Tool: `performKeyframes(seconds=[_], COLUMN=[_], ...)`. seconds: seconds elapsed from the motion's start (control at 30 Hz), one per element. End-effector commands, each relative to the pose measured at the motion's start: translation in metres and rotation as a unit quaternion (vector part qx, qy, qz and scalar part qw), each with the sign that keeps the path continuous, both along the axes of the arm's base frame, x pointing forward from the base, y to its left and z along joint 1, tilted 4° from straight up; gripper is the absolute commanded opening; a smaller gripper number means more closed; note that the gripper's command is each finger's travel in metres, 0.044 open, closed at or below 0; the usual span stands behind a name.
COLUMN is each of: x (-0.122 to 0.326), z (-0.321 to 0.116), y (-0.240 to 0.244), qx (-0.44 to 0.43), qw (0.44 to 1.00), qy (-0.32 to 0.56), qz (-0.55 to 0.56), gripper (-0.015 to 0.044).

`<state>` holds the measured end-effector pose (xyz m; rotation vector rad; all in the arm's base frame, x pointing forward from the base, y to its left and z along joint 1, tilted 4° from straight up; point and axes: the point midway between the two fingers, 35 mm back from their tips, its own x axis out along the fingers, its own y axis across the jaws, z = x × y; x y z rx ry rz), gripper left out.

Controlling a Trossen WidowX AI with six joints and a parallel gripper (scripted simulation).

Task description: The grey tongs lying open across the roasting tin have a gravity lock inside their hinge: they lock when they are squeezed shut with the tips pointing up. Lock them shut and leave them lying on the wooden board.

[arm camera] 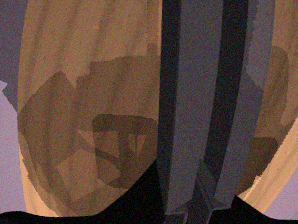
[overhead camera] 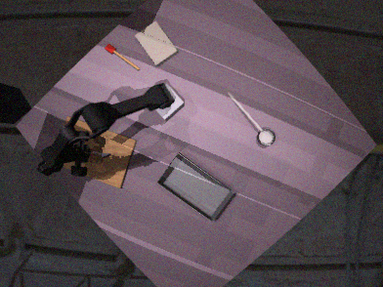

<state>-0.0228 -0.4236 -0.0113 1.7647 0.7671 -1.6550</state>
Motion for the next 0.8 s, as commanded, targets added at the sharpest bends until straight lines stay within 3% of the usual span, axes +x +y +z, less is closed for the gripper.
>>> performKeyframes(seconds=[0.0, 0.53, 0.77], x=[0.000, 0.000, 0.035], z=[0.000, 0.000, 0.021], y=[0.000, 0.000, 0.015], qx=[0.000, 0.000, 0.000], qw=[1.000, 1.000, 1.000], qy=[0.000, 0.000, -0.001], qz=[0.000, 0.000, -0.001], gripper=[0.0007, 0.0427, 0.0440])
